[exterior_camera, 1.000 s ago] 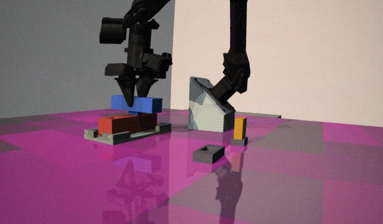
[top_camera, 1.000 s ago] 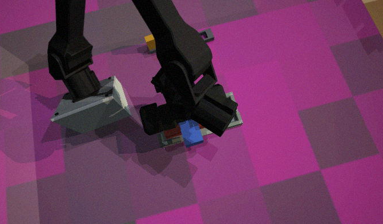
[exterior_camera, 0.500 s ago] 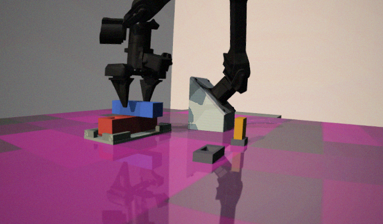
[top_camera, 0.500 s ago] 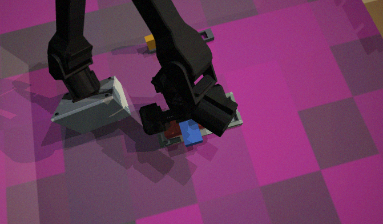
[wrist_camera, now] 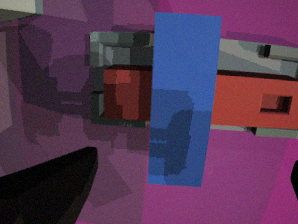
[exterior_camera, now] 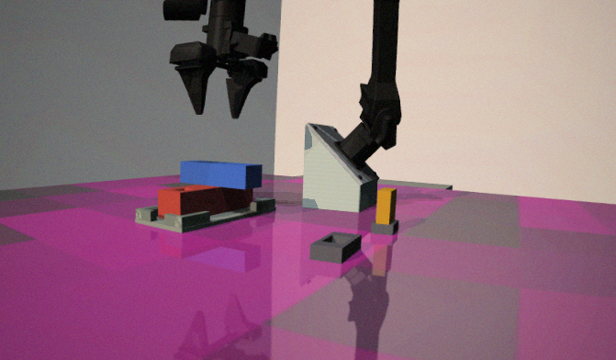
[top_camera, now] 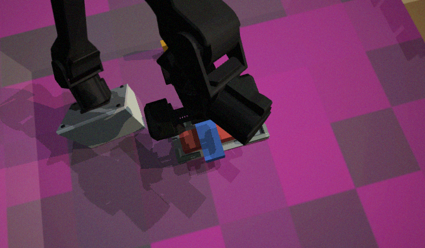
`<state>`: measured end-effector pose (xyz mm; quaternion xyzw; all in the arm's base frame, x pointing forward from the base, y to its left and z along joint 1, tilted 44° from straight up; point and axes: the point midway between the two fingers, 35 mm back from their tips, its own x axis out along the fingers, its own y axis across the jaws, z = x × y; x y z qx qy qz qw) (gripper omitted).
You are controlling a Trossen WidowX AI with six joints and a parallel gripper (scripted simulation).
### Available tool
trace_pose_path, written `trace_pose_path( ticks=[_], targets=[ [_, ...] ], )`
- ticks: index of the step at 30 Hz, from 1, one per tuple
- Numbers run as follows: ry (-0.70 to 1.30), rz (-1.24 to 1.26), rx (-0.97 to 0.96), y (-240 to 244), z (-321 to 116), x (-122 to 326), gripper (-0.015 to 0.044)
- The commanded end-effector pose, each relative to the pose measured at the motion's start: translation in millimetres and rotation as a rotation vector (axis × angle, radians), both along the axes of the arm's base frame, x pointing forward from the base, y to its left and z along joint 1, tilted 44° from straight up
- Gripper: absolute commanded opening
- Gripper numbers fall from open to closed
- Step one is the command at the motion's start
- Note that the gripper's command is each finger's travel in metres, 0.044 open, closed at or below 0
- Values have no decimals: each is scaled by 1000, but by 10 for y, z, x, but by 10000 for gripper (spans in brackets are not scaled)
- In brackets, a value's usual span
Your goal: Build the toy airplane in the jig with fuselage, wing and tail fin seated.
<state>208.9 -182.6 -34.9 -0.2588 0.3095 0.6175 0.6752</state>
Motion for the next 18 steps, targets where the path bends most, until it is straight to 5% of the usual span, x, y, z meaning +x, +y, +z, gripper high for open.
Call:
trace_pose_path(
  ticks=[1,18],
  targets=[
    [50,-32,13,-2,6,-7,440],
    [1032,-1101,66,1,-10,6,440]
  ],
)
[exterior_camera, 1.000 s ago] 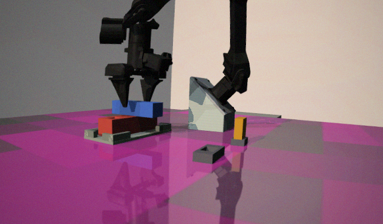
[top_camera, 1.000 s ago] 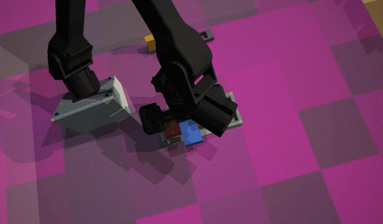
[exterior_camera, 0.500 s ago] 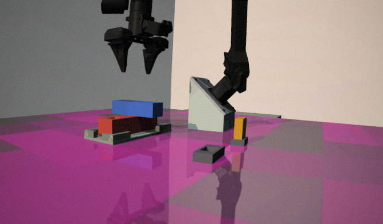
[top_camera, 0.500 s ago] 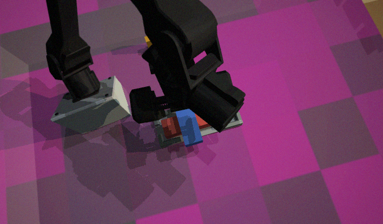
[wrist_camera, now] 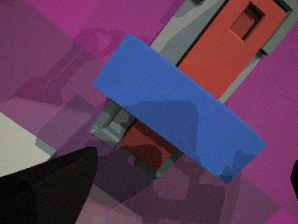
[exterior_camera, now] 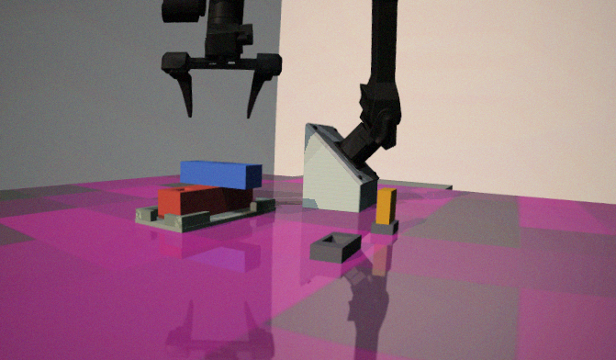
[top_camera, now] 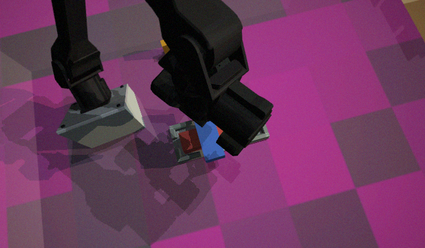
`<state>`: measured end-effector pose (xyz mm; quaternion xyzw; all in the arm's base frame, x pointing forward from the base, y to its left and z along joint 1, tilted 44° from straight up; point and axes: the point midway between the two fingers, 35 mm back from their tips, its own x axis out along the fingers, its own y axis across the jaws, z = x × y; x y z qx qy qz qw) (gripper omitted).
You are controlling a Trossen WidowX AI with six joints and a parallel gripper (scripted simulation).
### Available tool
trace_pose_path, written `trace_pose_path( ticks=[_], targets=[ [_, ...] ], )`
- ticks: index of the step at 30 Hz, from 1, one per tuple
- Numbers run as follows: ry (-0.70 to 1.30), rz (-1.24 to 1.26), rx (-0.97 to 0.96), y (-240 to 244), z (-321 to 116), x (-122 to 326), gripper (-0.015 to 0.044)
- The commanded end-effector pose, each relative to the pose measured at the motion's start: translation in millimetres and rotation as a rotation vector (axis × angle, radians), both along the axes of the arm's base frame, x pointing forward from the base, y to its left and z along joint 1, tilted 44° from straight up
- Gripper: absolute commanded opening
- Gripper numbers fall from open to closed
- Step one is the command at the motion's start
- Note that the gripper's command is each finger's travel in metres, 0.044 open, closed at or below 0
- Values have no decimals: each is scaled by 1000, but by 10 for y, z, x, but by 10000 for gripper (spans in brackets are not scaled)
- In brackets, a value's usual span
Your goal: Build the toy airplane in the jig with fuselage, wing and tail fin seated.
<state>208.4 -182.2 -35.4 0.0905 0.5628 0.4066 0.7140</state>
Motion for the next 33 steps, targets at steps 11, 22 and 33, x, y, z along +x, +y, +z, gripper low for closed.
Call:
trace_pose_path(
  ticks=[11,22,33],
  targets=[
    [370,-390,17,-4,-5,12,440],
    [371,-402,-3,749,879,289,440],
    [376,-388,29,1944,1770,-22,440]
  ],
)
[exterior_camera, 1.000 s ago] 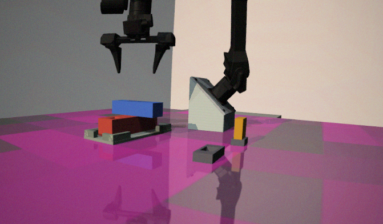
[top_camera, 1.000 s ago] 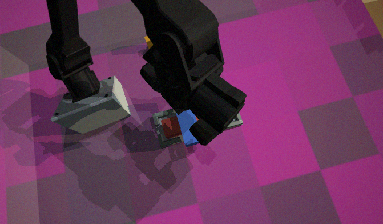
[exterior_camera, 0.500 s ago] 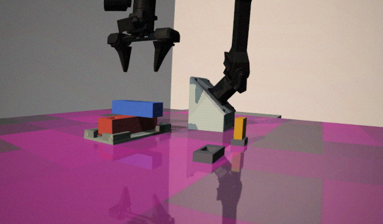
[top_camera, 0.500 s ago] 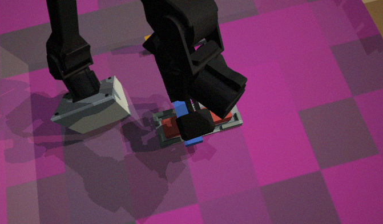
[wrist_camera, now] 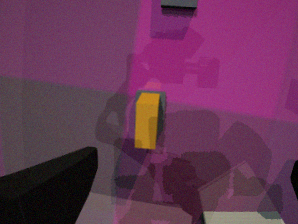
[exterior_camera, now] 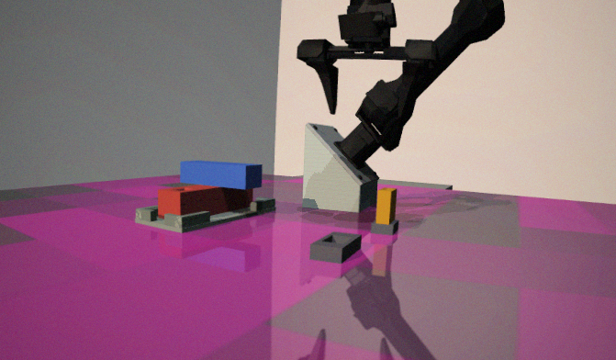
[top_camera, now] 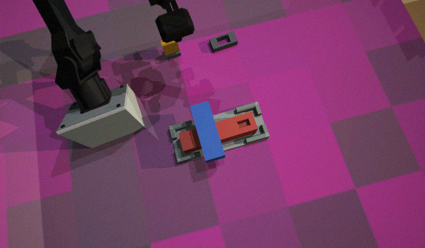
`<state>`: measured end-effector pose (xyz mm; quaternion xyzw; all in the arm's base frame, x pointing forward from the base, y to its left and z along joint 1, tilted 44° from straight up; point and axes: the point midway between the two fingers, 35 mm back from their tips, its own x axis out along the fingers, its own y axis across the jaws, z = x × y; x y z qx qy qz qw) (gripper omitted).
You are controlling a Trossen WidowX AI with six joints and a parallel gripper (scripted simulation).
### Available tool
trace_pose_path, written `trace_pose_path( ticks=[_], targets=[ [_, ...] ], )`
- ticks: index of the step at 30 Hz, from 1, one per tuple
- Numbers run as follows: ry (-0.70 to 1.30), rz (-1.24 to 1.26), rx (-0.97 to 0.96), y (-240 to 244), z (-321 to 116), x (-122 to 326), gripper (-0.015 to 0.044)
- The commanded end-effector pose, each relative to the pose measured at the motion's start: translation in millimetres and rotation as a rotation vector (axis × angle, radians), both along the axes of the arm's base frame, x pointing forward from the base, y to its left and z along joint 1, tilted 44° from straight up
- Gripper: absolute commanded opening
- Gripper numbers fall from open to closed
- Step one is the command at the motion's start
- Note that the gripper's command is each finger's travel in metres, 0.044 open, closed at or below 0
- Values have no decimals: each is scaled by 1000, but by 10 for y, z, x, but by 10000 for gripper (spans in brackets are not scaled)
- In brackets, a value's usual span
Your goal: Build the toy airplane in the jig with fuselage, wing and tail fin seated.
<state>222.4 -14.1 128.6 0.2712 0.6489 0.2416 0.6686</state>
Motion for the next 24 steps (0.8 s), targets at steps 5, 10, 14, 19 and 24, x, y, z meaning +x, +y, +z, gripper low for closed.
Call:
trace_pose_path(
  ticks=[5,10,14,19,24],
  targets=[
    [17,0,23,281,141,-174,440],
    [16,-1,21,526,-120,-148,440],
    [15,0,25,678,-265,-157,440],
    [15,0,25,749,-338,-153,440],
    [15,0,25,785,-374,-152,440]
  ],
)
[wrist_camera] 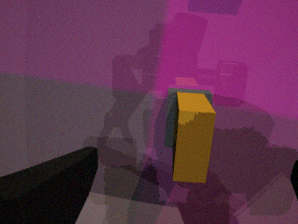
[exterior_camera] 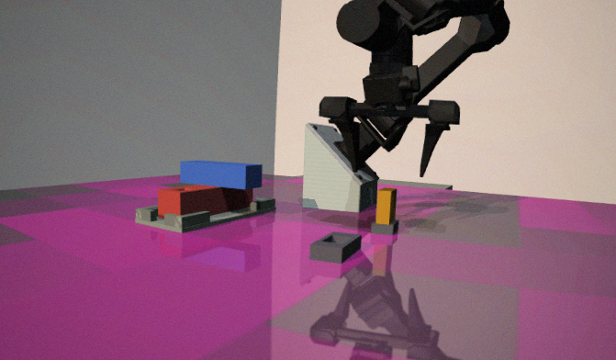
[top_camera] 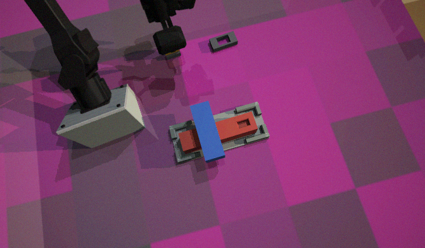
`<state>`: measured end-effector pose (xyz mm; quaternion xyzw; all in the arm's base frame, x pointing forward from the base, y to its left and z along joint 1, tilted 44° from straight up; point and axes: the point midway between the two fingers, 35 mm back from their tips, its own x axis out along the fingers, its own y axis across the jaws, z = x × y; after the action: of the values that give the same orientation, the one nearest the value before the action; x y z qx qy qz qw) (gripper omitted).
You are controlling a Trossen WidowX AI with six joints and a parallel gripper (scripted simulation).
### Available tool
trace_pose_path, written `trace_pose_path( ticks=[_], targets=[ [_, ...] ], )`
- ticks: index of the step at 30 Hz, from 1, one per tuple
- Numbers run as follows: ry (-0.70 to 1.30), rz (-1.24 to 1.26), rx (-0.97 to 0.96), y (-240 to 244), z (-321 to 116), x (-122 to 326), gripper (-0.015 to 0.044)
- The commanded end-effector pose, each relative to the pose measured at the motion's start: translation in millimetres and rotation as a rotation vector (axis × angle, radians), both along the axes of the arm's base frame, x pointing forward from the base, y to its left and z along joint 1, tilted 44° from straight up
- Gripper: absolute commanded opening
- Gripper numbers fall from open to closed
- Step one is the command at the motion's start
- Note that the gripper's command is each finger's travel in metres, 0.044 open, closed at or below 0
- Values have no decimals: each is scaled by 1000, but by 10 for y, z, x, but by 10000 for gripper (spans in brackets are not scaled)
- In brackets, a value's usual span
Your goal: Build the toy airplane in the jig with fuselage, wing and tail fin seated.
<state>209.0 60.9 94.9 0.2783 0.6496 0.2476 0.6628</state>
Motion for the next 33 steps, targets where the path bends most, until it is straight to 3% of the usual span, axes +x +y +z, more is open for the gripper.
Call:
trace_pose_path(
  ticks=[1,33],
  targets=[
    [6,-2,5,39,-42,-17,440],
    [6,-2,7,393,-405,-2,440]
  ],
)
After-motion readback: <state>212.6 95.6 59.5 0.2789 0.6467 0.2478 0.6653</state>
